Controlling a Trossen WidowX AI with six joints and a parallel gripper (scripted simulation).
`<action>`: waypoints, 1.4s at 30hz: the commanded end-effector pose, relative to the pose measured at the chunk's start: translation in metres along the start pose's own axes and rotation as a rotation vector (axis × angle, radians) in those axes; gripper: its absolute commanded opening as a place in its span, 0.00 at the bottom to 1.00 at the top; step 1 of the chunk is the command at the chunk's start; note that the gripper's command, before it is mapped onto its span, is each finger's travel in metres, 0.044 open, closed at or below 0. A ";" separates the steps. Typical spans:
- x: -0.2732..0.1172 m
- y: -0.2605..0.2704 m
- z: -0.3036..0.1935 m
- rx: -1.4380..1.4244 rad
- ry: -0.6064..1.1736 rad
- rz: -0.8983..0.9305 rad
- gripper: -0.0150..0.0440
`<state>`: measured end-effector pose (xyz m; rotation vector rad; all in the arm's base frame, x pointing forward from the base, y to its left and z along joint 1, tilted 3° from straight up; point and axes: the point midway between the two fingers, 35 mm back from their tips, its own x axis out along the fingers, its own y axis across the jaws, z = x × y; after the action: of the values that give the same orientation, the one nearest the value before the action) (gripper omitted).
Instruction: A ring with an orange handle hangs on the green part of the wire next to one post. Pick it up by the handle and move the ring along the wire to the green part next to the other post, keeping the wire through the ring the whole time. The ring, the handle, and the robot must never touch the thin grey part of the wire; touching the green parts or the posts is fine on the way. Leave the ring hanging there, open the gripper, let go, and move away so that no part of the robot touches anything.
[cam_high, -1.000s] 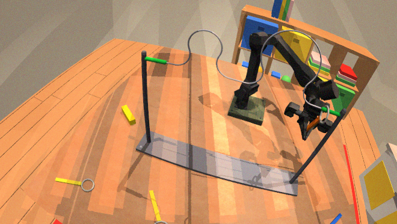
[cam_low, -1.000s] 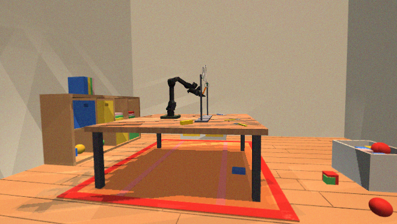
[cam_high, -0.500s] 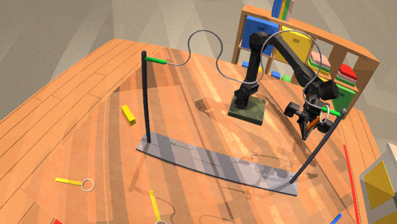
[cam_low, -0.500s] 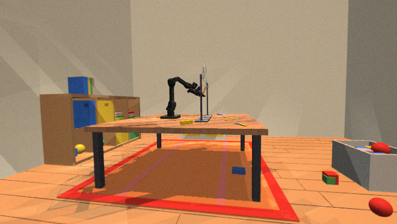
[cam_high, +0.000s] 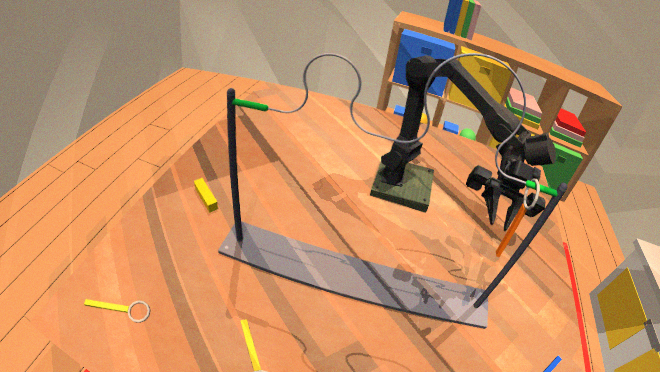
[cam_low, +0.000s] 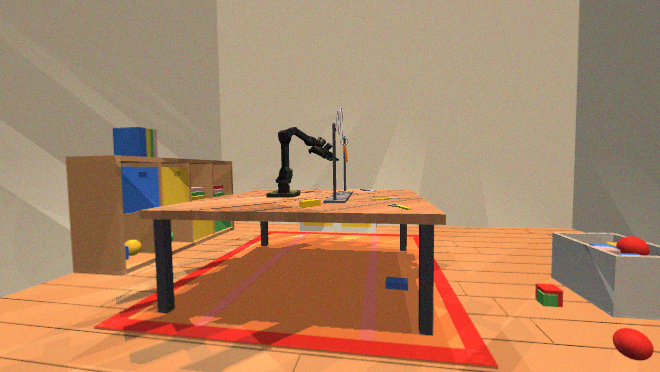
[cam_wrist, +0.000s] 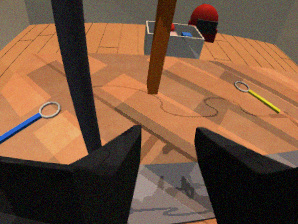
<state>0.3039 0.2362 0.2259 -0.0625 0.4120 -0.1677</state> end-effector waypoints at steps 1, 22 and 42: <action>-0.024 -0.001 0.006 0.020 -0.013 0.006 0.53; -0.028 -0.001 0.006 0.020 -0.015 0.006 0.53; -0.074 -0.002 0.004 0.012 -0.009 0.009 0.79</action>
<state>0.2644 0.2411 0.2435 -0.0574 0.4138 -0.1705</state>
